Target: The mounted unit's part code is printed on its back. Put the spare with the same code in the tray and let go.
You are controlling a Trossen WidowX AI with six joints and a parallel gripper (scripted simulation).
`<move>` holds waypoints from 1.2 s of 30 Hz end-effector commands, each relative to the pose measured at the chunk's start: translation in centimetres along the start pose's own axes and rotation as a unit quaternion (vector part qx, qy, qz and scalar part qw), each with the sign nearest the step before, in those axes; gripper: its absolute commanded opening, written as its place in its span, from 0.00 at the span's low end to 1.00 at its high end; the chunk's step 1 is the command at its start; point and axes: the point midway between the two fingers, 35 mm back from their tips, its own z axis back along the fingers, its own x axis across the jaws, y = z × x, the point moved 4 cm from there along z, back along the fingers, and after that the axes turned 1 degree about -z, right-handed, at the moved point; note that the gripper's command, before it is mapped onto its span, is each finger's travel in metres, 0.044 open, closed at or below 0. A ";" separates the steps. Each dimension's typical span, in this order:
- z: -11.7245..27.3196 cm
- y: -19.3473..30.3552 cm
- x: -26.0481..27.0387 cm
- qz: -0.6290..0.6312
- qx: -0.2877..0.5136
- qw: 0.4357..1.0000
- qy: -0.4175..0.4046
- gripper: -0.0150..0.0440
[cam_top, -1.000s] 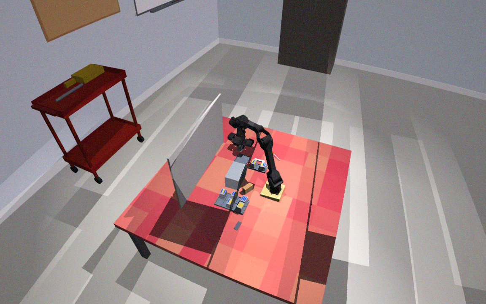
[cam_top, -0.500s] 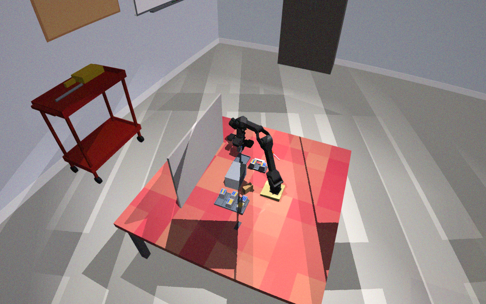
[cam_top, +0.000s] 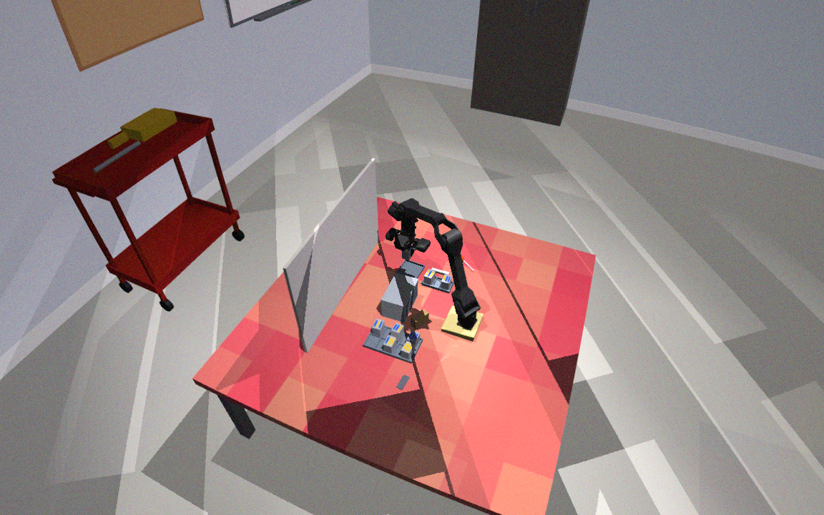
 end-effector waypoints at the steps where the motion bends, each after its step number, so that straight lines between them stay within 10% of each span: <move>1: -0.4 -0.1 0.1 0.002 -0.003 1.000 -0.001 0.25; 36: -2.8 -0.1 0.2 0.002 -0.003 1.000 -0.001 0.25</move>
